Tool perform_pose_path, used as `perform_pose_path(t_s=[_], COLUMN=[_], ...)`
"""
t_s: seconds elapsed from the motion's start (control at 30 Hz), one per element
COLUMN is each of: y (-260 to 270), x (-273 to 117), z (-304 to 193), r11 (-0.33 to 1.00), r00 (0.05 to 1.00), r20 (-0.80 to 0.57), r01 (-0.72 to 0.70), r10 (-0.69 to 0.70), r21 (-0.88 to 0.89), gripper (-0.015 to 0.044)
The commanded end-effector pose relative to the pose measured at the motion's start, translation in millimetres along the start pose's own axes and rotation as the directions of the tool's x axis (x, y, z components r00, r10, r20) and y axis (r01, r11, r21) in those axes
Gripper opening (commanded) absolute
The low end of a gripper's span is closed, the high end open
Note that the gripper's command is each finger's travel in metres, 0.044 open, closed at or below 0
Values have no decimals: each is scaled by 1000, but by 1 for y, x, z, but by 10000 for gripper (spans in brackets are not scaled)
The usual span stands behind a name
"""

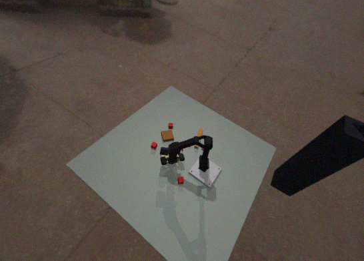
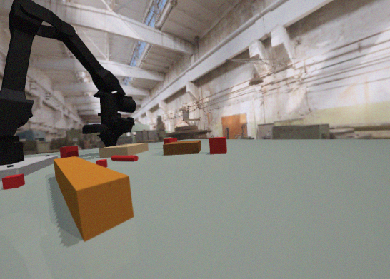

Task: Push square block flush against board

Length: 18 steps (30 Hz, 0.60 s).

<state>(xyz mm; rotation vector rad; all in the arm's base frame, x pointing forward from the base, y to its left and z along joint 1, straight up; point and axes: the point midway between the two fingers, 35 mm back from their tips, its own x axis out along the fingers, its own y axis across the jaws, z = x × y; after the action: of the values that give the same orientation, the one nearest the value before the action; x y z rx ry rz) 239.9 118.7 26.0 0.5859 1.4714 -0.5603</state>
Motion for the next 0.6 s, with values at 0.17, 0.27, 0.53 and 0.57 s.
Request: perform_pose_path(t_s=[0.17, 0.27, 0.53, 0.57], y=[4, 4, 5, 5], x=[-1, -1, -1, -1], z=[15, 19, 32, 33], r11=[1000, 1000, 1000, 1000], r00=[1000, 1000, 1000, 1000], r20=[2, 2, 3, 3], r01=[-1, -1, -1, -1], r10=[1, 1, 1, 1], r21=[-3, -3, -3, -3], gripper=[0, 0, 0, 0])
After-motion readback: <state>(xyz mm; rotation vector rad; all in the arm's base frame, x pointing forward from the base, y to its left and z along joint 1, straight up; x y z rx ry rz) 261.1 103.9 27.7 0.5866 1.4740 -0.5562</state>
